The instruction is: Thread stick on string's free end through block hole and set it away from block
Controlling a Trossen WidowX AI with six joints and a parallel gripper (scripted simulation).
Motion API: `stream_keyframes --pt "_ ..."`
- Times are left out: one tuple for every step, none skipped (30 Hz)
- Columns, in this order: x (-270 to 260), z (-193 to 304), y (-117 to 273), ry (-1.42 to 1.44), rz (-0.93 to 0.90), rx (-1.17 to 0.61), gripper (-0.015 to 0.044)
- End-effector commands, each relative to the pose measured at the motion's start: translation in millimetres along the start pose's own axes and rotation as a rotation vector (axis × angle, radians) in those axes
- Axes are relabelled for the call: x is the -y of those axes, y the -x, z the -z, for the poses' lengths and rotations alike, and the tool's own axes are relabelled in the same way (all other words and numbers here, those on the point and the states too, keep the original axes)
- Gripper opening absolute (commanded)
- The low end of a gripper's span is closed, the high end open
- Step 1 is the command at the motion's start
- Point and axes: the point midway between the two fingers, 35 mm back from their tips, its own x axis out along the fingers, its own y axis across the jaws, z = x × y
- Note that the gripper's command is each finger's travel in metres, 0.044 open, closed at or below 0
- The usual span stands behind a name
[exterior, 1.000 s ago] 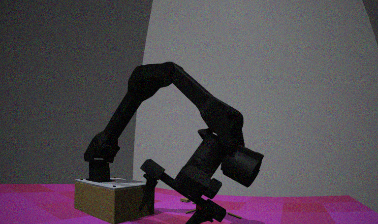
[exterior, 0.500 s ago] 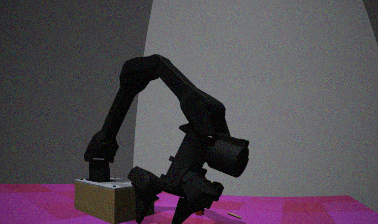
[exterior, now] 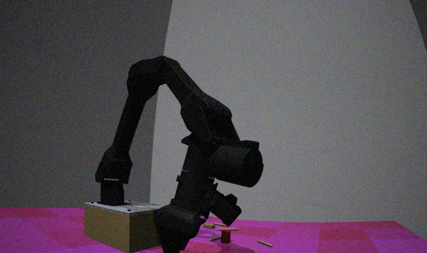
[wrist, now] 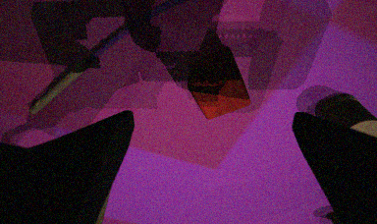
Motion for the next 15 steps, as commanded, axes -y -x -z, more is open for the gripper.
stream_keyframes --pt "5.8 6.4 10.7 0.748 0.071 0.195 0.0440" --pt "5.9 6.7 10.9 0.793 0.078 0.200 0.0440" --pt "6.1 6.8 11.0 0.820 0.082 0.203 0.0440" --pt "6.1 6.9 11.0 0.829 0.084 0.204 0.0440" --pt "6.1 6.9 11.0 0.829 0.084 0.204 0.0440" --pt "6.1 6.9 11.0 0.829 0.084 0.204 0.0440" --pt "6.1 6.9 11.0 0.829 0.084 0.204 0.0440" --pt "6.1 6.9 11.0 0.829 0.084 0.204 0.0440" --pt "6.1 6.9 11.0 0.829 0.084 0.204 0.0440" --pt "6.1 6.9 11.0 0.829 0.084 0.204 0.0440" --pt "6.1 6.9 11.0 0.829 0.084 0.204 0.0440" --pt "6.1 6.9 11.0 0.829 0.084 0.204 0.0440" --pt "6.1 6.9 11.0 0.829 0.084 0.204 0.0440" --pt "6.1 6.9 11.0 0.829 0.084 0.204 0.0440" --pt "6.1 6.9 11.0 0.829 0.084 0.204 0.0440"
